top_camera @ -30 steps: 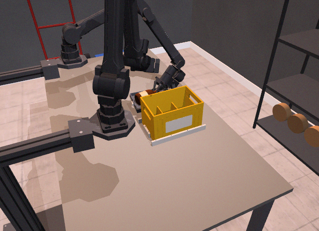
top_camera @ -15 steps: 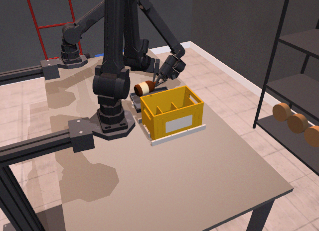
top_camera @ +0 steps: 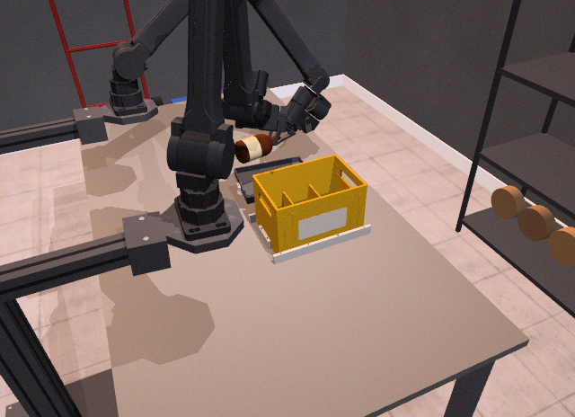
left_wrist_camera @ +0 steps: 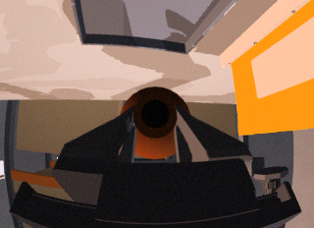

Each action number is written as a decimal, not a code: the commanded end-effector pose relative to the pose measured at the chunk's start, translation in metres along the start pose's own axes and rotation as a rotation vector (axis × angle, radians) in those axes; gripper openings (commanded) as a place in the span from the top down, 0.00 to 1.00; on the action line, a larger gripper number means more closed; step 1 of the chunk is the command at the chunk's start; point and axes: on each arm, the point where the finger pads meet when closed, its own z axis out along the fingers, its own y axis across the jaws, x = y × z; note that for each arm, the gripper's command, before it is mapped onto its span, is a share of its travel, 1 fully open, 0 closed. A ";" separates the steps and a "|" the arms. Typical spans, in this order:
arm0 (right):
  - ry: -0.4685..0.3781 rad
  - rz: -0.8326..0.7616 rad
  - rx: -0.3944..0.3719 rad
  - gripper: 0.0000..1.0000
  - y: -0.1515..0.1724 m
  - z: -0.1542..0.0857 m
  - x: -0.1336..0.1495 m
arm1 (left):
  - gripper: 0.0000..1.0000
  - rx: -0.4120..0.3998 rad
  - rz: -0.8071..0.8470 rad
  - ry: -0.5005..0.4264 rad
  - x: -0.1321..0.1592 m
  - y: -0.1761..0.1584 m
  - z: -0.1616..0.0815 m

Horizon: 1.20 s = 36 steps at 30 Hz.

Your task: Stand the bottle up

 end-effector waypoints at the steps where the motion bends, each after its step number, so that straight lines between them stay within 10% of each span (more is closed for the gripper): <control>1: -0.027 0.002 0.000 0.00 0.000 0.002 -0.011 | 0.76 0.012 -0.002 -0.039 0.004 -0.001 -0.014; 12: -0.027 0.002 0.000 0.00 0.000 0.002 -0.011 | 0.76 0.044 0.070 -0.283 -0.023 -0.026 -0.061; 24: -0.027 0.002 0.000 0.00 0.000 0.002 -0.011 | 0.76 0.114 0.243 -0.953 -0.080 -0.069 -0.147; 36: -0.027 0.002 0.000 0.00 0.000 0.002 -0.011 | 0.76 0.100 0.304 -1.369 -0.085 -0.039 -0.147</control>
